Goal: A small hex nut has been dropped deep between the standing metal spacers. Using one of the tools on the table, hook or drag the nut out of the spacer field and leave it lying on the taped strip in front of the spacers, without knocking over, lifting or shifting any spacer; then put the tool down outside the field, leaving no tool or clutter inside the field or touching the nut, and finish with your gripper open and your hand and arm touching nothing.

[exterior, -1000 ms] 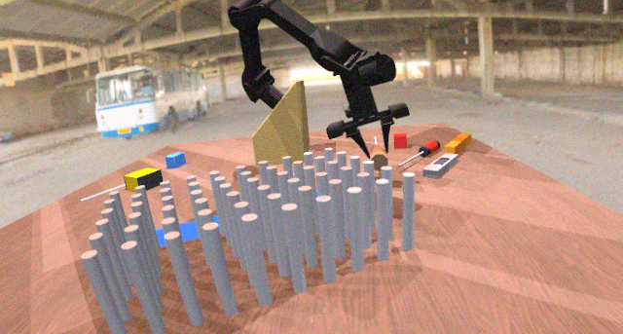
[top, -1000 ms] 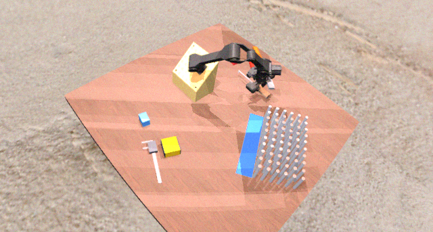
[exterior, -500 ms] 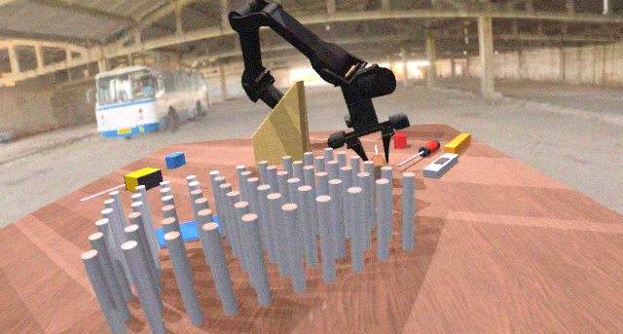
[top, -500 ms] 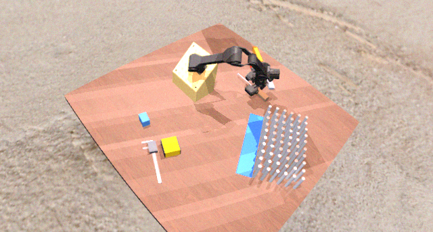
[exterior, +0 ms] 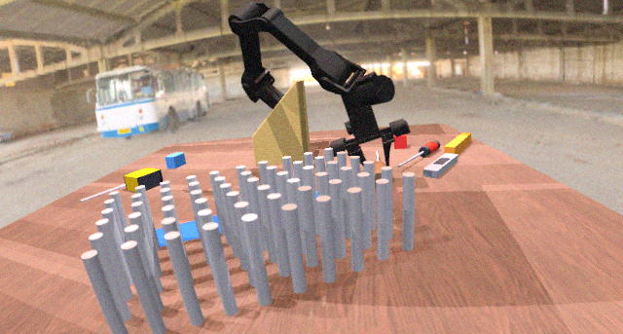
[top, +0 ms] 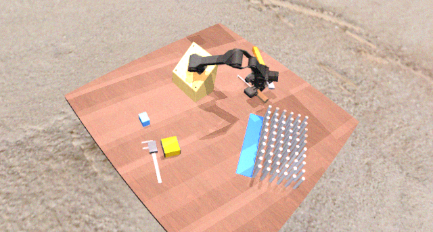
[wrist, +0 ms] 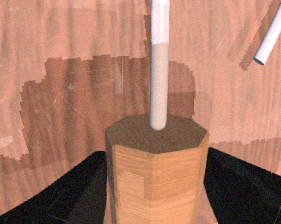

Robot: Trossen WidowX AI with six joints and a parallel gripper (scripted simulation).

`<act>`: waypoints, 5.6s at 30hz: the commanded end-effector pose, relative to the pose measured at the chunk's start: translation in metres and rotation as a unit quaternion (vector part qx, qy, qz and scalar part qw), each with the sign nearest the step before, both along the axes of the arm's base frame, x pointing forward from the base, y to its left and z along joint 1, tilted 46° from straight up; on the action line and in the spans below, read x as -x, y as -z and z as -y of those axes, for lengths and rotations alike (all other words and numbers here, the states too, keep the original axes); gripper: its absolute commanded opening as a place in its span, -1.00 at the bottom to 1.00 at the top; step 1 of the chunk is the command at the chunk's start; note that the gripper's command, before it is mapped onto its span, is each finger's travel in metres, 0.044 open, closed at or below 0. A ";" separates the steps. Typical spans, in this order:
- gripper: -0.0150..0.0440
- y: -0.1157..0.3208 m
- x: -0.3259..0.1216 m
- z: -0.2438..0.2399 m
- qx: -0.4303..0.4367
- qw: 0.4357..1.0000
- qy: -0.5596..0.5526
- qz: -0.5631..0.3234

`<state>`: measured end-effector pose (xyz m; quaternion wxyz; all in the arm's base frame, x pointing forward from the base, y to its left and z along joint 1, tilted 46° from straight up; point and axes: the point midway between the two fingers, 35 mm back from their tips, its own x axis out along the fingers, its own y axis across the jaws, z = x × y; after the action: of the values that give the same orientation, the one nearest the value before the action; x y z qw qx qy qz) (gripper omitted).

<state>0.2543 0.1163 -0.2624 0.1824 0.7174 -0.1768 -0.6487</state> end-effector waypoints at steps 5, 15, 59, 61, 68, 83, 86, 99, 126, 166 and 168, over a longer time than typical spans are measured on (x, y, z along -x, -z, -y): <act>-0.49 0.004 0.002 0.006 -0.002 1.000 -0.002 0.002; -0.49 0.004 0.002 0.006 -0.010 1.000 -0.009 0.009; -0.49 0.004 0.003 0.006 -0.049 0.997 -0.035 0.040; -0.40 0.004 0.001 0.001 -0.051 0.997 -0.036 0.042; 0.22 0.004 0.001 0.001 -0.051 0.997 -0.036 0.042; 1.00 -0.046 0.007 -0.055 -0.062 0.996 -0.040 0.041; 1.00 -0.046 0.007 -0.055 -0.062 0.996 -0.040 0.041; 1.00 -0.046 0.007 -0.055 -0.062 0.996 -0.040 0.041; 1.00 -0.049 -0.043 -0.058 -0.011 0.977 0.095 -0.190; 0.46 -0.024 -0.048 -0.033 -0.011 0.977 0.095 -0.189; 0.46 -0.022 -0.048 -0.030 -0.011 0.977 0.095 -0.189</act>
<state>0.3045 0.1515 -0.2347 0.1381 0.5658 -0.1999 -0.7879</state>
